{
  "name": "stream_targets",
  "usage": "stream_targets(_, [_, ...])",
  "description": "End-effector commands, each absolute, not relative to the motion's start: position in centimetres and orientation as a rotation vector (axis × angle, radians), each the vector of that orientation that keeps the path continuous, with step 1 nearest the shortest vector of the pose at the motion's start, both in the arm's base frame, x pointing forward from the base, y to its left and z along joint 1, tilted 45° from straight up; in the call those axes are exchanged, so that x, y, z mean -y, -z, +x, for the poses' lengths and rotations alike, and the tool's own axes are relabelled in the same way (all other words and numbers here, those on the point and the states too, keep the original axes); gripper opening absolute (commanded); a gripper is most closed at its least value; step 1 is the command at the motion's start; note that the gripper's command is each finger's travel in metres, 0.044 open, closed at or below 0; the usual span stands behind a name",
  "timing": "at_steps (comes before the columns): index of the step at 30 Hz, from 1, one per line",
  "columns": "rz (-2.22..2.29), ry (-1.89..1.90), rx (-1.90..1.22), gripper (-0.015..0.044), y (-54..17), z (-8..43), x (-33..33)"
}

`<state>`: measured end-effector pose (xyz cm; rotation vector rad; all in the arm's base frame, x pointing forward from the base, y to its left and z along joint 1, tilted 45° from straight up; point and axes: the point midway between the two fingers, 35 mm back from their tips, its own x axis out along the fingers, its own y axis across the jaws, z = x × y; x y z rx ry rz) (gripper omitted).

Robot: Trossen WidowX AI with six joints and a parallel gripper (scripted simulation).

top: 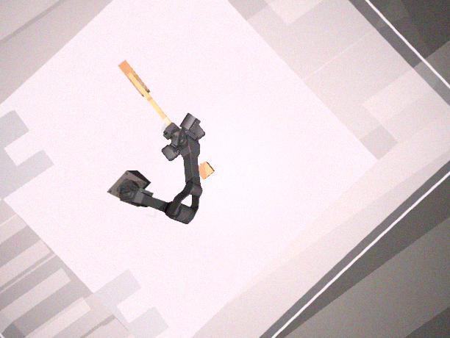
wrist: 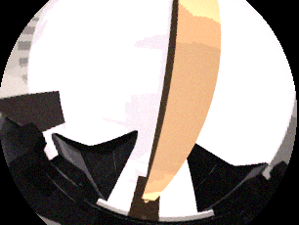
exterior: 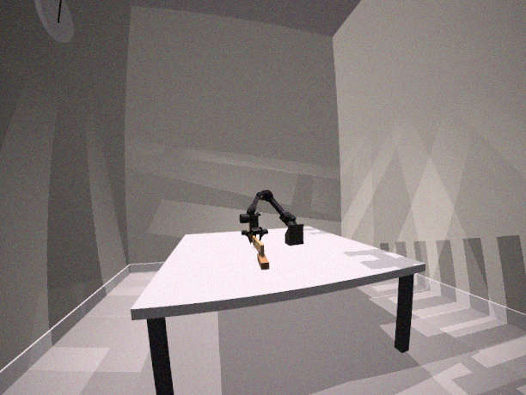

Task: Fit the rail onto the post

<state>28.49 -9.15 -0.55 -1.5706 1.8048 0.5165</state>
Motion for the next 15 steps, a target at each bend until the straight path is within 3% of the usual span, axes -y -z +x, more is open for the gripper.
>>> stream_targets(1, [-1.576,-0.518,-1.807,0.0204,0.59,28.44,9.21])
stream_targets(7, [-1.576,-0.518,-1.807,0.0046,0.59,28.44,9.21])
stream_targets(15, [-1.576,-0.518,-1.807,0.0,0.59,28.44,9.21])
